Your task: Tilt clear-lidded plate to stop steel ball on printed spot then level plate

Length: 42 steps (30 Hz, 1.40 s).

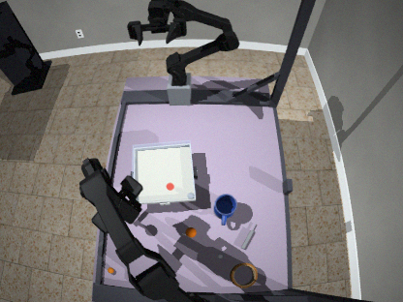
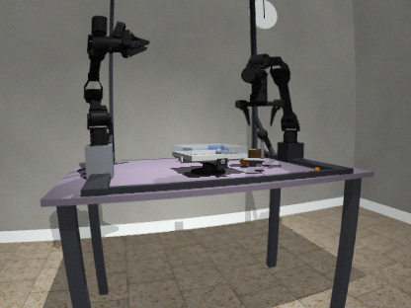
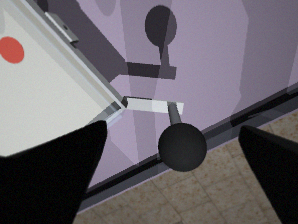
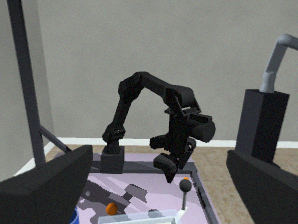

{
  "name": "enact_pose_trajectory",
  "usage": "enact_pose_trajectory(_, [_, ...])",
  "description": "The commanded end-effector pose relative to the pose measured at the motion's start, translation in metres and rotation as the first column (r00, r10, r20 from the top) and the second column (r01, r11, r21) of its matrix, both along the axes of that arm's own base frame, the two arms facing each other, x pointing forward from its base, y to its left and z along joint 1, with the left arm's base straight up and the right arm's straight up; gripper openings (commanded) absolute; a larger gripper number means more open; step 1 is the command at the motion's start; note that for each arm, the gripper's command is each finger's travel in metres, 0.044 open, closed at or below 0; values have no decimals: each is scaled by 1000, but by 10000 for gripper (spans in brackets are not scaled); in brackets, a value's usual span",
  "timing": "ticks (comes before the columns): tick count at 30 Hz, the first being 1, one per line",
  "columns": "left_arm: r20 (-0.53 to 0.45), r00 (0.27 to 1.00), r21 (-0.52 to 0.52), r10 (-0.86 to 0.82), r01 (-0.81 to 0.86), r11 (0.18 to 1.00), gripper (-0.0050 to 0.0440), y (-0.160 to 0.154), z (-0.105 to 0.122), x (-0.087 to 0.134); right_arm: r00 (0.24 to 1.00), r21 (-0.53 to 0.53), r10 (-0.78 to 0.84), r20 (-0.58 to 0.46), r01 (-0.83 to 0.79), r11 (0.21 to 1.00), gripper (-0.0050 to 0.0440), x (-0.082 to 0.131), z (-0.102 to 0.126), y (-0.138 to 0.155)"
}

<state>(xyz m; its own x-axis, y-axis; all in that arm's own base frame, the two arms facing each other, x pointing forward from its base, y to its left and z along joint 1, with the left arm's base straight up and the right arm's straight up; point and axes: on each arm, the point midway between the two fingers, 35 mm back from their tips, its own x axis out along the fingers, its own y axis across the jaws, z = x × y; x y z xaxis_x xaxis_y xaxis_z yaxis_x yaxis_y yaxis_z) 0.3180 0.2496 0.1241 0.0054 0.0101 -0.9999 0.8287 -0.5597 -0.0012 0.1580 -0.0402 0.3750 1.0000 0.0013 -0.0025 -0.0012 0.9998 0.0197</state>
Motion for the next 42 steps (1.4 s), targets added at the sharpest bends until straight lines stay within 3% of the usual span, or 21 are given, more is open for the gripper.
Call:
enact_pose_trajectory(1, [23, 999, 11, -43, 43, 999, 400, 24, 8, 7, 1000, -20, 3, 3, -3, 1000, 400, 0, 6, 1])
enact_pose_trajectory(13, [22, 997, 14, -74, 74, 997, 400, 35, 5, 9, 1000, -20, 3, 3, -3, 1000, 400, 0, 6, 1])
enact_pose_trajectory(14, [27, 997, 18, -72, 72, 997, 270, 35, 8, 9, 1000, -20, 3, 3, -3, 1000, 400, 0, 6, 1])
enact_pose_trajectory(42, [28, 997, 20, -71, 71, 997, 270, 35, 8, 10, 1000, -20, 3, 3, -3, 1000, 400, 0, 6, 1])
